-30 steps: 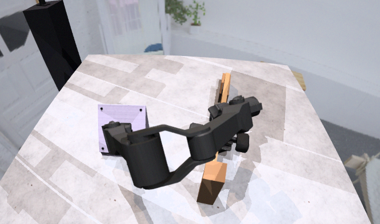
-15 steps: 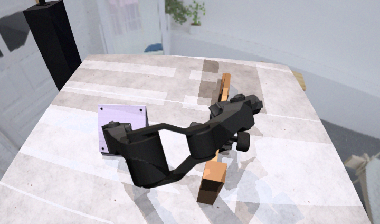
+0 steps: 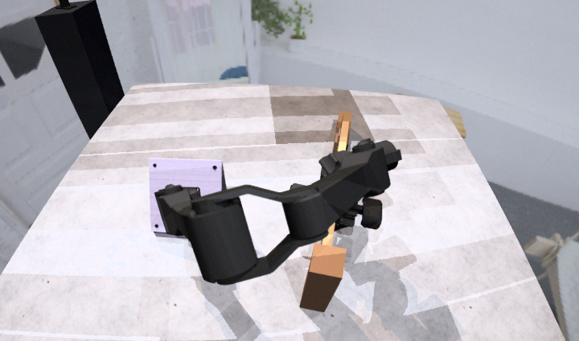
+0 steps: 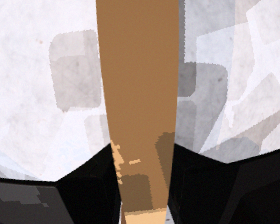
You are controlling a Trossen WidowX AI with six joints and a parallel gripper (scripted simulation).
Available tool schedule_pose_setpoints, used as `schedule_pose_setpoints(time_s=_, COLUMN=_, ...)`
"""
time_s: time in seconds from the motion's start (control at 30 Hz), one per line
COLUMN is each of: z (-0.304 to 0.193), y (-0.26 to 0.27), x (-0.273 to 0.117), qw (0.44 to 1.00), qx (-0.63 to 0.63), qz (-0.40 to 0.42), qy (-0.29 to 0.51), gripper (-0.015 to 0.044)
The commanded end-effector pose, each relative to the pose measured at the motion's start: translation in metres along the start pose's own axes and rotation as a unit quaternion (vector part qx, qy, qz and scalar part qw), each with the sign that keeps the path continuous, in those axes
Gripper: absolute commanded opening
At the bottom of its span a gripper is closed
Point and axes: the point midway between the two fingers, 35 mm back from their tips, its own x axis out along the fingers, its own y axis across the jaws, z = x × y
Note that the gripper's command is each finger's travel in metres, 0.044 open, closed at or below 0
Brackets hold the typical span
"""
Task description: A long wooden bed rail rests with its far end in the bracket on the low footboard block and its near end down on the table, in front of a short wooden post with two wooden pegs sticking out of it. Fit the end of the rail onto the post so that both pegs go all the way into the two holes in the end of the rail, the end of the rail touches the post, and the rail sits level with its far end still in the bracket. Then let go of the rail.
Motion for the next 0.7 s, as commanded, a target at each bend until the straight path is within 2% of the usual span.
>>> schedule_pose_setpoints(time_s=0.0, z=0.003, y=-0.001, x=-0.006, qw=1.0, qx=0.001, qz=-0.002, qy=-0.008, gripper=0.0)
schedule_pose_setpoints(time_s=0.67, z=0.003, y=-0.001, x=-0.016, qw=1.0, qx=0.001, qz=-0.002, qy=-0.009, gripper=0.0)
